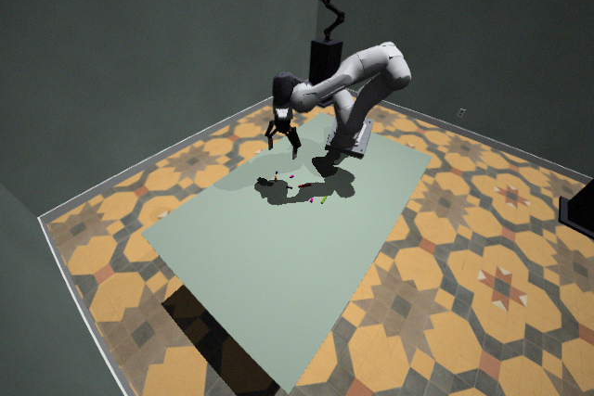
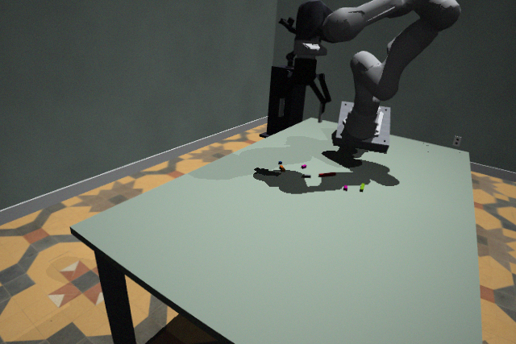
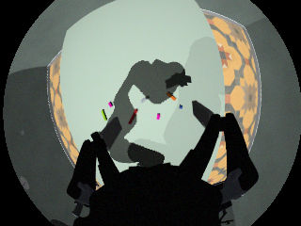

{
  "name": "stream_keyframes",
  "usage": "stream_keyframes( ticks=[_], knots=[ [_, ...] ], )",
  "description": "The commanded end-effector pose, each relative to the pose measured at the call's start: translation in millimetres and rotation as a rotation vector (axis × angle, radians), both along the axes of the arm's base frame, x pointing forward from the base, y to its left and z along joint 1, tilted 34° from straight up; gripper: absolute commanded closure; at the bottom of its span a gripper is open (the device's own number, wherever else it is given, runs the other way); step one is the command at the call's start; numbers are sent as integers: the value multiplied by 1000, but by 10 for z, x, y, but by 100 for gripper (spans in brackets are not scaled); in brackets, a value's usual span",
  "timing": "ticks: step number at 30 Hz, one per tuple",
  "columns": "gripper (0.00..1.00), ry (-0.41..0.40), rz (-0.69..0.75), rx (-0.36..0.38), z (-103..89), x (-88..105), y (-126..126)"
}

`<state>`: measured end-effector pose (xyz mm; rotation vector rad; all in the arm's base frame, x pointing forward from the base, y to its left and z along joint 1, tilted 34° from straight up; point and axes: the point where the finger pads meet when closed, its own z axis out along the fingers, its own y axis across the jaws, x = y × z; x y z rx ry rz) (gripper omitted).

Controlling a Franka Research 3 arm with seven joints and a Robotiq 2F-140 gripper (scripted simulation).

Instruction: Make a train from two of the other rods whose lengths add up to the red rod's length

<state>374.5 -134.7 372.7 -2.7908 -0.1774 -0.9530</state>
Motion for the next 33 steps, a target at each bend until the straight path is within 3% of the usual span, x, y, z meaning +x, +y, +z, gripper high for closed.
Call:
stream_keyframes(
  ticks=[1, 18, 33],
  knots=[
    [0, -43, 95, -93, -3, 52, -98],
    [0, -53, 300, -249, -438, 339, -251],
    [0, -67, 552, -437, -970, 692, -251]
  ],
)
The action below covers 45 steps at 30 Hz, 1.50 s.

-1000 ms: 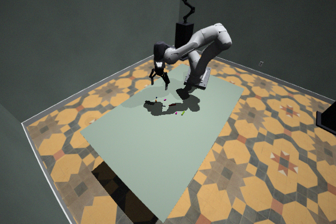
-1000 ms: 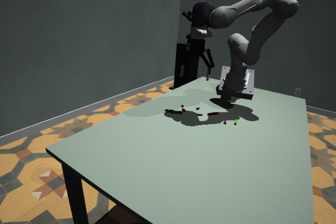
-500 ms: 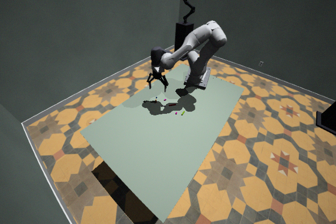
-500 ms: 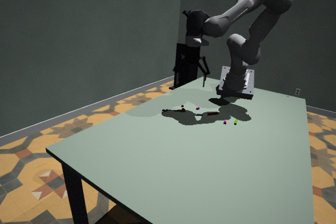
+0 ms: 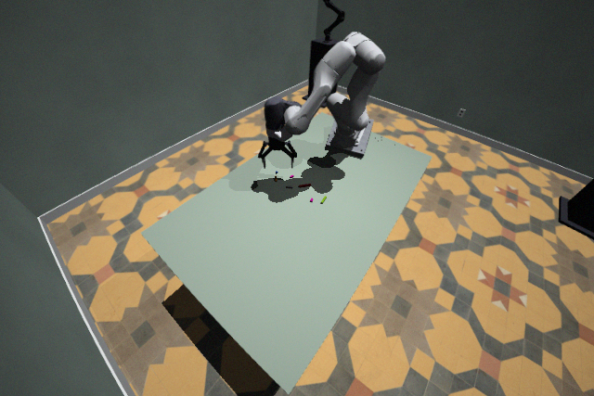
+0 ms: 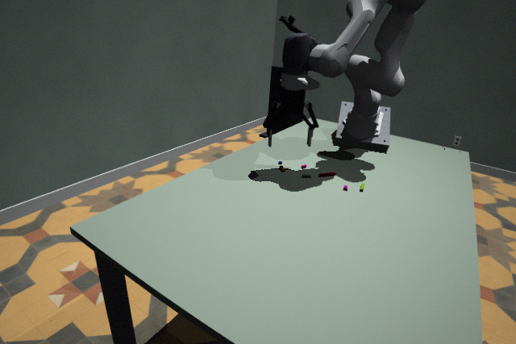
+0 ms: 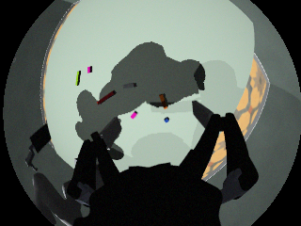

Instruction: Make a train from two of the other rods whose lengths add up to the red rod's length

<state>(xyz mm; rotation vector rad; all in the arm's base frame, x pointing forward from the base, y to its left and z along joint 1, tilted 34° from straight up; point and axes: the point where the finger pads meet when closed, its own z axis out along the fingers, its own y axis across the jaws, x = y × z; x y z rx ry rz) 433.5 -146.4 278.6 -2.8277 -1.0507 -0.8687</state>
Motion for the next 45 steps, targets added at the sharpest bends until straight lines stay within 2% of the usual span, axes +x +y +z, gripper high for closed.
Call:
stream_keyframes(
  ticks=[1, 7, 8, 45],
  knots=[
    [0, -66, 85, -69, -28, 102, -134],
    [0, -67, 97, -77, -52, 117, -130],
    [85, -67, 97, -77, -52, 117, -130],
    [85, -67, 97, -77, -53, 118, -130]
  ],
)
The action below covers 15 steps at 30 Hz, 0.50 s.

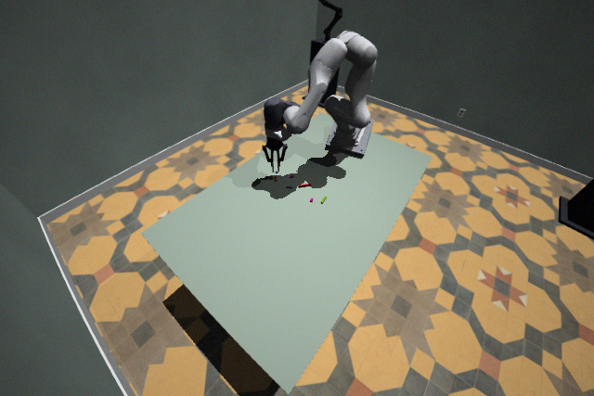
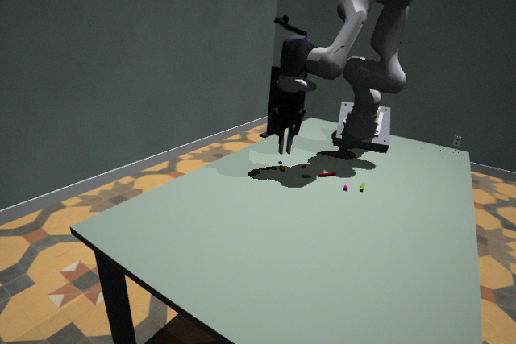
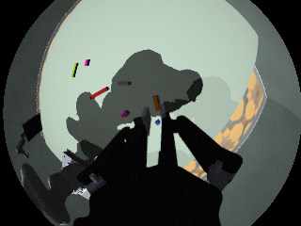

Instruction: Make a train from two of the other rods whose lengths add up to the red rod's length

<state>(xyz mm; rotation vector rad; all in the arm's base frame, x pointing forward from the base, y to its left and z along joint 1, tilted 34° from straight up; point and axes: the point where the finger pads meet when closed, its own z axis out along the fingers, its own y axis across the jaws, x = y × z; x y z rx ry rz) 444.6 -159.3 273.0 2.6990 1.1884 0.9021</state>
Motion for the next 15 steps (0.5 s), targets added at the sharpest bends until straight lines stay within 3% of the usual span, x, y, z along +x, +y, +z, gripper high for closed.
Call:
stream_keyframes(
  ticks=[1, 15],
  knots=[
    [85, -4, 5, -5, 1, 7, 0],
    [85, -3, 5, -6, -63, 48, 12]
  ],
)
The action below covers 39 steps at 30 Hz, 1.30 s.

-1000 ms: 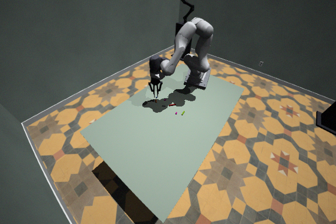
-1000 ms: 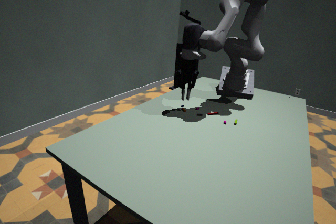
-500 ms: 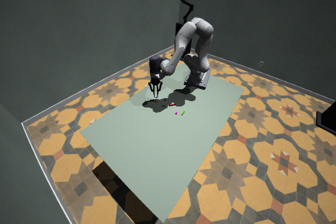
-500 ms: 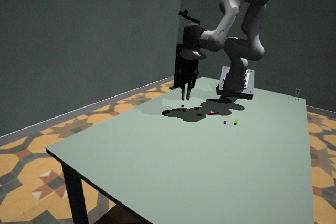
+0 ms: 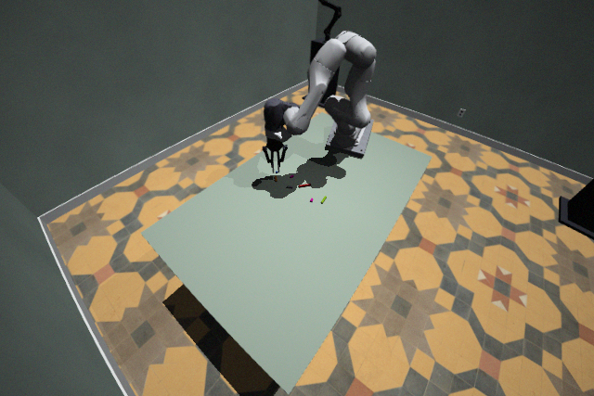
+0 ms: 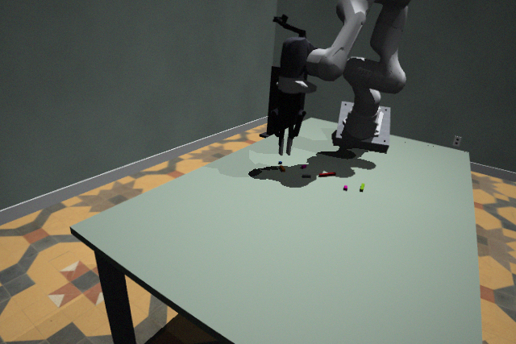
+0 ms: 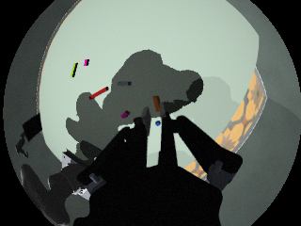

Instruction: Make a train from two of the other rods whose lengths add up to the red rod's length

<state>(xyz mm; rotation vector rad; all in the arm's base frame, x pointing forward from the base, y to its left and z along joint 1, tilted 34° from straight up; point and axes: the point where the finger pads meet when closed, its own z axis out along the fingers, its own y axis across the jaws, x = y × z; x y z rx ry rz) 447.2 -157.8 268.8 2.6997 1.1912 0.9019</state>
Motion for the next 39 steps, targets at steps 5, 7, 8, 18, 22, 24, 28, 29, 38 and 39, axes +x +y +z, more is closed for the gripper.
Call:
stream_keyframes(
  ticks=[5, 7, 8, 18, 22, 24, 28, 29, 38, 39],
  knots=[
    [85, -4, 3, -7, -76, 59, 7],
    [85, -4, 3, -7, -102, 76, 11],
    [85, -4, 3, -7, -115, 84, 14],
    [85, -4, 3, -7, -226, 156, 34],
    [85, -4, 3, -7, -275, 187, 44],
    [85, -4, 3, -7, -296, 201, 48],
    [85, -4, 3, -7, -315, 213, 51],
    [85, -4, 3, -7, -324, 219, 53],
    [85, -4, 3, -7, -374, 251, 62],
    [85, -4, 3, -7, -376, 253, 62]
  ],
)
